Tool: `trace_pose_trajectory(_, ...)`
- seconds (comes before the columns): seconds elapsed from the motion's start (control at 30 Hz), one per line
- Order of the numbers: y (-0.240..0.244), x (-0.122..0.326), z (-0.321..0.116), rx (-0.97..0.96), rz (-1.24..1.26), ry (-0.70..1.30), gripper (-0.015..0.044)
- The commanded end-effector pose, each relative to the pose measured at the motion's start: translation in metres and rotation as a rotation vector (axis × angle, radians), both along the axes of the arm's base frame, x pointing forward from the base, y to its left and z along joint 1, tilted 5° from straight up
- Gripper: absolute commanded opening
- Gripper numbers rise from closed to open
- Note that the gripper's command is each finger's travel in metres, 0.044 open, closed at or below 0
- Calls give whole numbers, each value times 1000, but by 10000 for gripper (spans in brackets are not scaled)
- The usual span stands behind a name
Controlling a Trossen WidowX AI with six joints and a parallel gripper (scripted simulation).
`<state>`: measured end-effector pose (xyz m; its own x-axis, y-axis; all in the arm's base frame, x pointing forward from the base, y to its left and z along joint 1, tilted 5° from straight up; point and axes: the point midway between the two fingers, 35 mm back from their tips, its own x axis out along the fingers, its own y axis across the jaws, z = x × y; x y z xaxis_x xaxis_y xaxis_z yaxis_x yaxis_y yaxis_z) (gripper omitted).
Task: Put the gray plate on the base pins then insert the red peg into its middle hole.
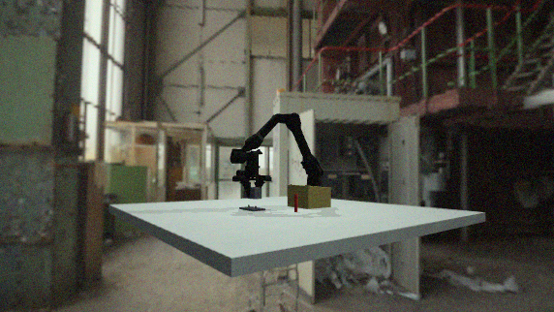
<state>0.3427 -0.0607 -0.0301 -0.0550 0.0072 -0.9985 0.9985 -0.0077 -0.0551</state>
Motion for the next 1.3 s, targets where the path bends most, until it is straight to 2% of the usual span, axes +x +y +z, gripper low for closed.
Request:
trace_pose_trajectory(0.0, -1, 0, 0, -5, 6, -1, 0)
trace_pose_trajectory(1.03, -2, -2, -39, -6, 6, -1, 0)
trace_pose_trajectory(1.27, -1, -1, -37, 0, 0, 0, 0)
